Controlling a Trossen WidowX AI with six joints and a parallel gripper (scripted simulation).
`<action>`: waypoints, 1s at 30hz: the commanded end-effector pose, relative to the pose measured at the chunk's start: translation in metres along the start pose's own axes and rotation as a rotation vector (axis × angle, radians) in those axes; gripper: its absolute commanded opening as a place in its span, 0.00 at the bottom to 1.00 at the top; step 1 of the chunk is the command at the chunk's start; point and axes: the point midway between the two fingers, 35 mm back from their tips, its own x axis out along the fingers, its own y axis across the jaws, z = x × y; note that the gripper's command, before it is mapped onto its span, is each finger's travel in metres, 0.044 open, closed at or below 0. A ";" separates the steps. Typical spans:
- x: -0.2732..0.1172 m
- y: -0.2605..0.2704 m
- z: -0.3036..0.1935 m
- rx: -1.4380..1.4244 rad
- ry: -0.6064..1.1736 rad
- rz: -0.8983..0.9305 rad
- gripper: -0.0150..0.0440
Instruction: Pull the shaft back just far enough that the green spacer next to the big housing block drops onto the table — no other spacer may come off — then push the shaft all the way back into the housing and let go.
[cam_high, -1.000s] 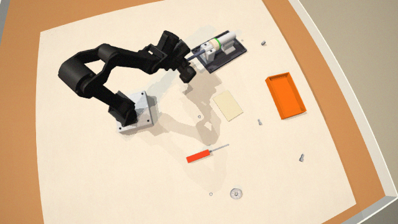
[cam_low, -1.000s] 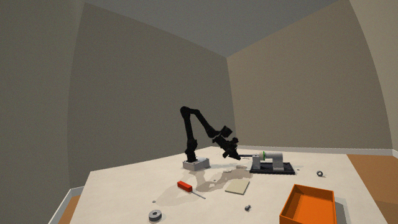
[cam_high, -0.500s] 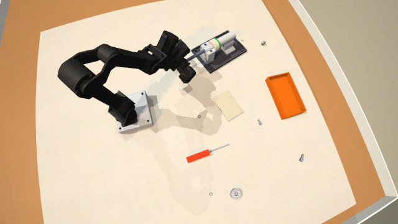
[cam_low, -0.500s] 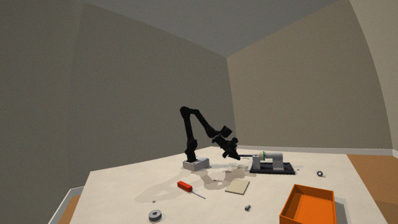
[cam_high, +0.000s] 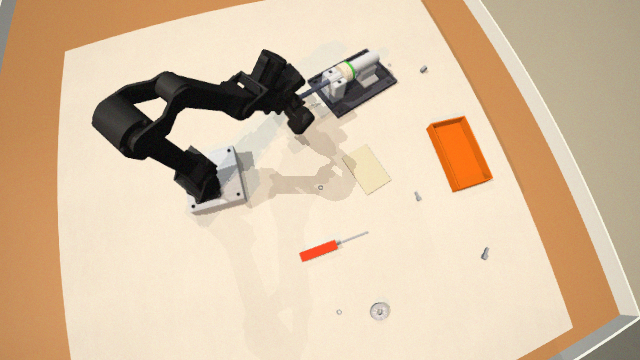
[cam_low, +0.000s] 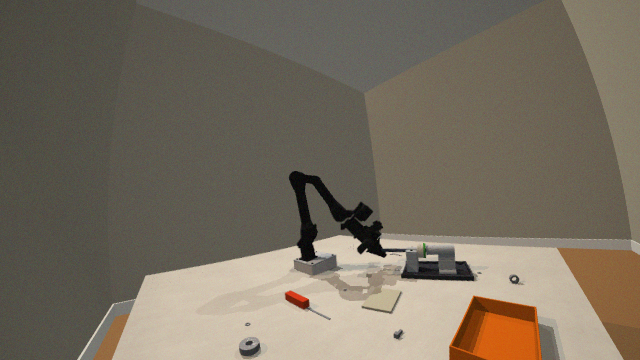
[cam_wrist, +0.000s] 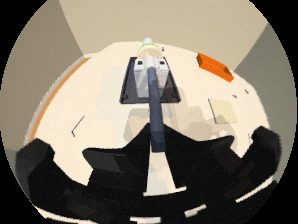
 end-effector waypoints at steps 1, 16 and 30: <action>-0.001 -0.001 0.000 0.004 -0.001 -0.004 0.25; -0.002 -0.001 -0.001 0.004 -0.001 -0.004 0.25; -0.003 -0.001 -0.003 0.004 -0.001 -0.004 0.25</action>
